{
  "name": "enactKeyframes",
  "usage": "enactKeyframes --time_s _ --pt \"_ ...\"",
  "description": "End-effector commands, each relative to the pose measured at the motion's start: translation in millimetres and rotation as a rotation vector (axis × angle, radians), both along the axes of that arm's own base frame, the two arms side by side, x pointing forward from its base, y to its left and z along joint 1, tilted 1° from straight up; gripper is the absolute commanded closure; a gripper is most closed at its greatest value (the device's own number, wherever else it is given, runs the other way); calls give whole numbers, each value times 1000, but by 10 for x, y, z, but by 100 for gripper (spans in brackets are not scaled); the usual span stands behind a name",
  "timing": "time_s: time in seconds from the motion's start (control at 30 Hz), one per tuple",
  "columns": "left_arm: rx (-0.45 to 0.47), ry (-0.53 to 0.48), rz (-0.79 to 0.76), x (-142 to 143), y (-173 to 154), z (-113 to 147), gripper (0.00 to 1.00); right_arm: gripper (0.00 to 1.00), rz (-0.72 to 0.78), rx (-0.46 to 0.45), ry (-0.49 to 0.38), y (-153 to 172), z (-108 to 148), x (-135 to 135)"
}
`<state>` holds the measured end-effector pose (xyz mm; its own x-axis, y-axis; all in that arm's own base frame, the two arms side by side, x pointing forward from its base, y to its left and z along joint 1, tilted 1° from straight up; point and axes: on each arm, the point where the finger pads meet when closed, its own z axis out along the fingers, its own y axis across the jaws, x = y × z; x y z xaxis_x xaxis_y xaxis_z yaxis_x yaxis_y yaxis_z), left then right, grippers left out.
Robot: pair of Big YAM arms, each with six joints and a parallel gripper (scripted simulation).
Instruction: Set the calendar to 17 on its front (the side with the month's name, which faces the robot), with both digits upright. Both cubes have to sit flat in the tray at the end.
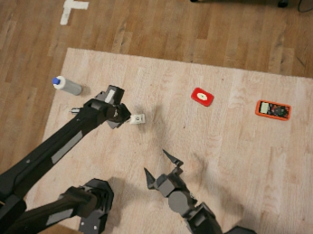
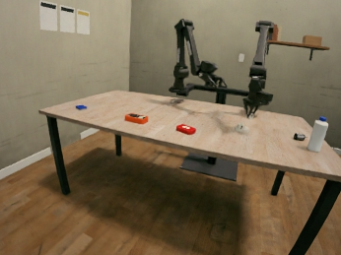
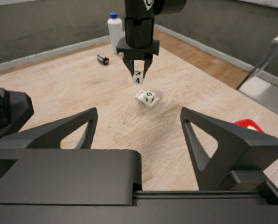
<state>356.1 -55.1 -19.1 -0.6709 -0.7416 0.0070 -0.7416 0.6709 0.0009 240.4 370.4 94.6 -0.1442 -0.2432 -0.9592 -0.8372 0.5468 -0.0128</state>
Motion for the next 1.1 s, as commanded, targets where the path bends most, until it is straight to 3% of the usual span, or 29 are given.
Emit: enactKeyframes --time_s 0.0,0.1,0.6,0.87,1.07 --pt "0 -26 253 89 13 36 75 0 0 21 -23 55 91 41" --pt "-1 -25 291 86 10 31 75 0 0 21 -23 55 91 41" --pt "-4 -8 924 40 30 -49 75 0 0 21 -23 55 91 41" --pt "-8 -11 1059 47 28 -44 75 0 0 21 -23 55 91 41" --pt "-7 -10 1026 52 27 -60 75 0 0 21 -23 55 91 41"
